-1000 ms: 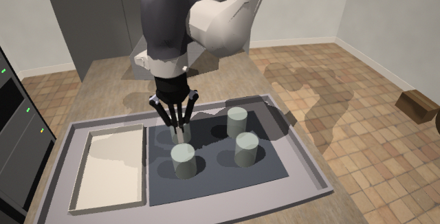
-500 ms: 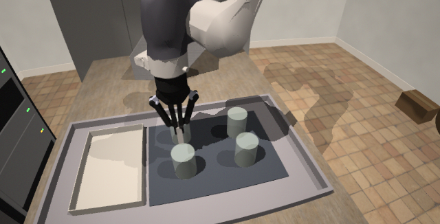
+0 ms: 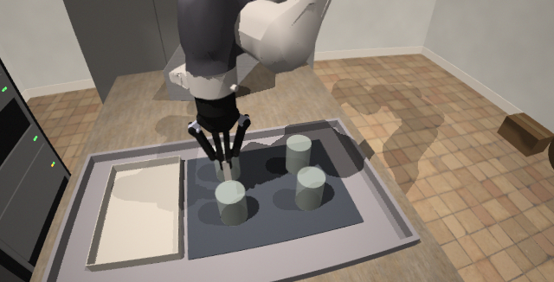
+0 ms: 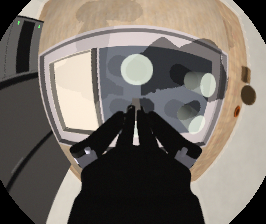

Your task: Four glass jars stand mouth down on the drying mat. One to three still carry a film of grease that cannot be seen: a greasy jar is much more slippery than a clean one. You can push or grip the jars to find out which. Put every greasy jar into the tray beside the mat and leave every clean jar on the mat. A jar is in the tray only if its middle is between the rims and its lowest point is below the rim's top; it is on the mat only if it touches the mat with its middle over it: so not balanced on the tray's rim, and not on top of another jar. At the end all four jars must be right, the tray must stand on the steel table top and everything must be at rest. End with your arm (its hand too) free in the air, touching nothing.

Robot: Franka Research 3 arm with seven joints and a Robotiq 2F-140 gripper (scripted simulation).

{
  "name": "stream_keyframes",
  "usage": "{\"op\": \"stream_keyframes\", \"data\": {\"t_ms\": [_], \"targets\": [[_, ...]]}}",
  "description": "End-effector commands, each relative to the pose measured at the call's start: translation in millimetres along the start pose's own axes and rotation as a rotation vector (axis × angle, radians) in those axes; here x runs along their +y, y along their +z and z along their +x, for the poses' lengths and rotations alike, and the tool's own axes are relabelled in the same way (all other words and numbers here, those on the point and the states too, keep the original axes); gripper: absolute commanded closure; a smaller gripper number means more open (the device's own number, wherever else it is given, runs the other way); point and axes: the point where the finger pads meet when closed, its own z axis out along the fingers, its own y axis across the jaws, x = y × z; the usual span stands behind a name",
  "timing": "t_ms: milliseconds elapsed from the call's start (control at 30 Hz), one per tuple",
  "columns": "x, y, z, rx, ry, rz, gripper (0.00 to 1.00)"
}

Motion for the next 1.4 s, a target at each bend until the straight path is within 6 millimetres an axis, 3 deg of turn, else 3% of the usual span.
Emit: {"op": "stream_keyframes", "data": {"t_ms": [0, 1367], "targets": [[-0.1, 0.5, -0.3, 0.002, -0.001, 0.000, 1.00], [-0.1, 0.5, -5.2, 0.002, -0.001, 0.000, 1.00]]}}
